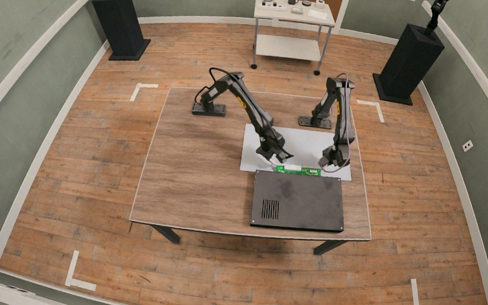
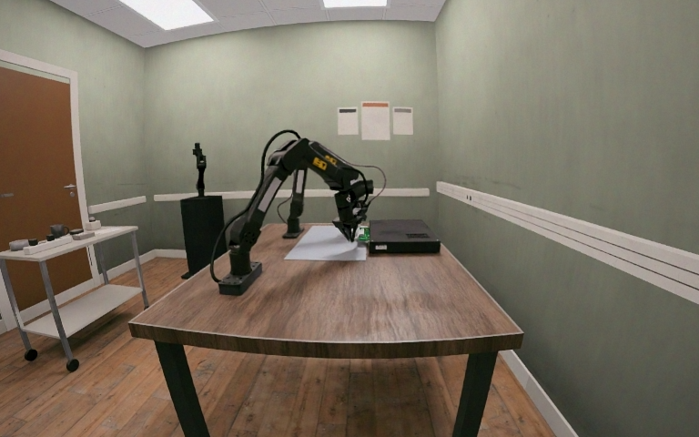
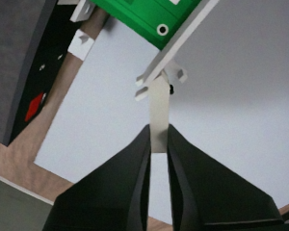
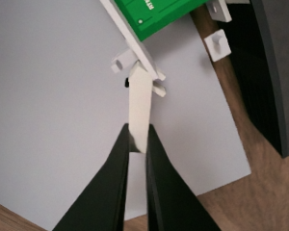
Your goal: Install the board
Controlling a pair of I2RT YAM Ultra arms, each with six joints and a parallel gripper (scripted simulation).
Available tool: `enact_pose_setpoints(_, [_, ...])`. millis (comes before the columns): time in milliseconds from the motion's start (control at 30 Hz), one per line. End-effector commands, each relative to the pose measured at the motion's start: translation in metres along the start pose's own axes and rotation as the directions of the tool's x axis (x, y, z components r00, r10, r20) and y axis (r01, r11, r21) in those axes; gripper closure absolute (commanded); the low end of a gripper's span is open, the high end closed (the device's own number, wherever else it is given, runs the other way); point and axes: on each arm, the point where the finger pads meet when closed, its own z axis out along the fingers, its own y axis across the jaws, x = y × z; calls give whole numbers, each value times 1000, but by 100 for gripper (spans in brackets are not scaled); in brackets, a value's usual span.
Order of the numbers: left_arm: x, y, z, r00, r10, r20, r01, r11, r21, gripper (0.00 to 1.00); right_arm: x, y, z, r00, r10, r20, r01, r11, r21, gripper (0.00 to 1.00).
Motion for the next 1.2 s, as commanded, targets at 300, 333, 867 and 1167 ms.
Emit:
enact_pose_setpoints(300, [0, 13, -2, 980, 201, -1, -201, 980, -3, 97, -3, -10, -4, 981, -192, 13, 192, 980, -51, 97])
enact_pose_setpoints(333, [0, 14, -2, 976, 217, -1, -217, 976, -3, 97, -3, -11, -4, 978, -208, 13, 208, 977, -55, 97])
enact_pose_setpoints(867, [-3, 21, -2, 907, 421, -2, -421, 907, -3, 97, -6, -18, -3, 916, -401, 30, 402, 910, -104, 97])
enact_pose_setpoints(1167, [-5, 24, -2, 852, 524, -2, -524, 852, -3, 97, -8, -22, -3, 865, -500, 43, 501, 856, -129, 97])
